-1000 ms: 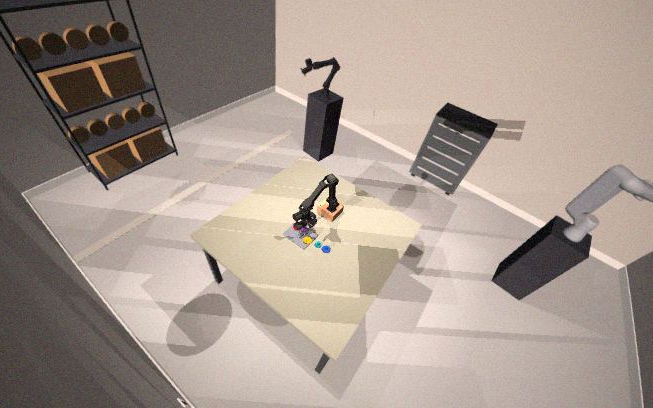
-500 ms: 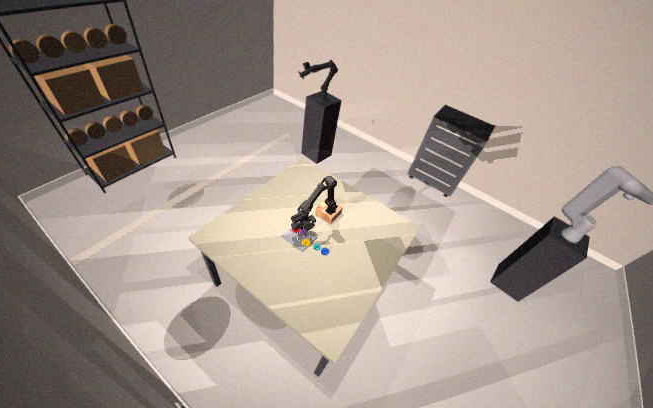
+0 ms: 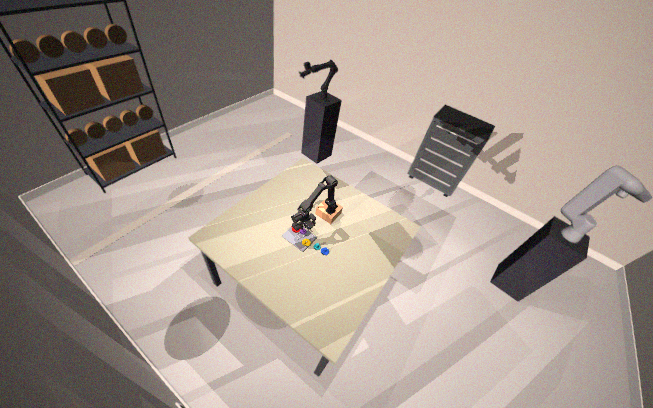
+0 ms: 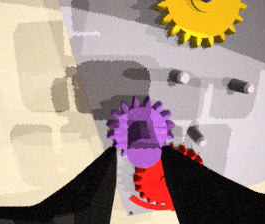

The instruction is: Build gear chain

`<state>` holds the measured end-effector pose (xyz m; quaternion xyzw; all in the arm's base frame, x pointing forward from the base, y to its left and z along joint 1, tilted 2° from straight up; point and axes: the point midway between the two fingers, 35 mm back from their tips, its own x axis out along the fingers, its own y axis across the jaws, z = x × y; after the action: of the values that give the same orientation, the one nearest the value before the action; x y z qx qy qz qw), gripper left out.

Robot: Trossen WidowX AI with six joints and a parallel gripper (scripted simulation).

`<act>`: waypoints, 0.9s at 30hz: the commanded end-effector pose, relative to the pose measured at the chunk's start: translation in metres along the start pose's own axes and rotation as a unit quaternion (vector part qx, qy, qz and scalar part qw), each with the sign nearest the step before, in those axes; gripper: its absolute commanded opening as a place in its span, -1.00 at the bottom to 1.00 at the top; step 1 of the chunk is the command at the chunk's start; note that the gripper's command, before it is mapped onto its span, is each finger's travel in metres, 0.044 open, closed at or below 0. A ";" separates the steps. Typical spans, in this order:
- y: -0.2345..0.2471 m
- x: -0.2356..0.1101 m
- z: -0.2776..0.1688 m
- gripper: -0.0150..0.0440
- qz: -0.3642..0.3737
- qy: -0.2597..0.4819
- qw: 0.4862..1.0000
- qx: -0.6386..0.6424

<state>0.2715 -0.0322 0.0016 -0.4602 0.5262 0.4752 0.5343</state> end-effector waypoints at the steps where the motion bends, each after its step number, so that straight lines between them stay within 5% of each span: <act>1: -0.004 -0.024 0.000 -0.02 -0.007 0.000 1.000 -0.020; 6: -0.003 -0.040 0.000 -0.02 -0.007 0.000 1.000 -0.029; 17: -0.014 -0.032 0.069 0.96 -0.007 -0.014 0.945 0.326; 27: -0.011 -0.033 0.126 1.00 -0.001 -0.012 0.790 0.613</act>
<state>0.2913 0.0330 0.0338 -0.2486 0.6505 0.2627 0.6679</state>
